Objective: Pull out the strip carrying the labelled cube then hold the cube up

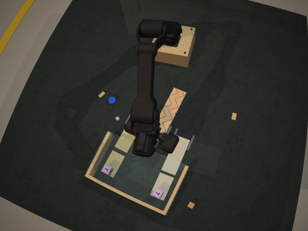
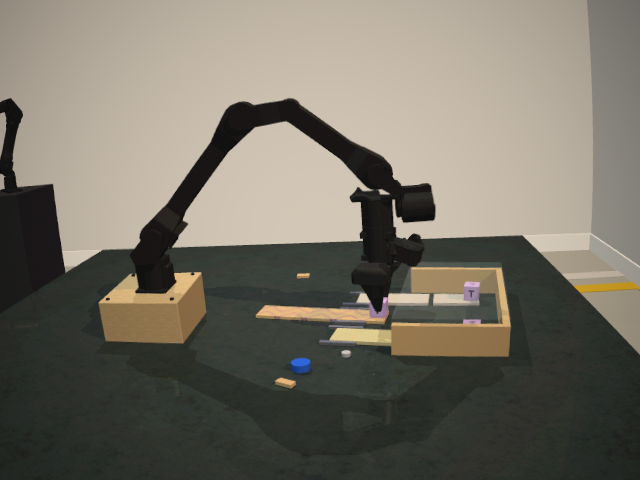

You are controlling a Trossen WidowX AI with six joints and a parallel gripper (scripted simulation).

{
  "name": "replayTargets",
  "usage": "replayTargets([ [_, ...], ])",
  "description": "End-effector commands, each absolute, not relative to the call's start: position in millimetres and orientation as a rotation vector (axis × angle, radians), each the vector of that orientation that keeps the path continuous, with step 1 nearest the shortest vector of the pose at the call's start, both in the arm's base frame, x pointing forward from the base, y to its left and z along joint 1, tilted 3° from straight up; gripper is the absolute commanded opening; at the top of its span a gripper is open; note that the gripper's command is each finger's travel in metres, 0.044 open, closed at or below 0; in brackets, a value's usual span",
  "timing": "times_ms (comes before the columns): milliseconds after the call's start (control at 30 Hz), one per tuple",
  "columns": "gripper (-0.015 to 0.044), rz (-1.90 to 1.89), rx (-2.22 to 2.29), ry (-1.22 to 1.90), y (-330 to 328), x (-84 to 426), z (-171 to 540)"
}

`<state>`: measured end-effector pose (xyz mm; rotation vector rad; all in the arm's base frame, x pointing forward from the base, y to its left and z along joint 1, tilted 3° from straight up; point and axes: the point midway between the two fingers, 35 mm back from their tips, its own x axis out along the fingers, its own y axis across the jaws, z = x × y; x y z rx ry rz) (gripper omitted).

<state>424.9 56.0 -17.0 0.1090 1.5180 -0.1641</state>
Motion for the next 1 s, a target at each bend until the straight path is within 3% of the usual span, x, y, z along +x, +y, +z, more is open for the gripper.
replayTargets([
  [0, 0.0250, -0.163, 0.102, 1.534, 55, 421, -28],
  [367, 0.0250, -0.163, 0.102, 1.534, 55, 421, -29],
  [500, 0.0145, -0.166, 0.107, 1.528, 55, 422, -27],
  [733, 0.0098, -0.166, 0.107, 1.528, 55, 422, -27],
  [867, 0.0000, -0.166, 0.107, 1.528, 55, 420, -25],
  [967, 0.0000, -0.165, 0.106, 1.530, 54, 410, -16],
])
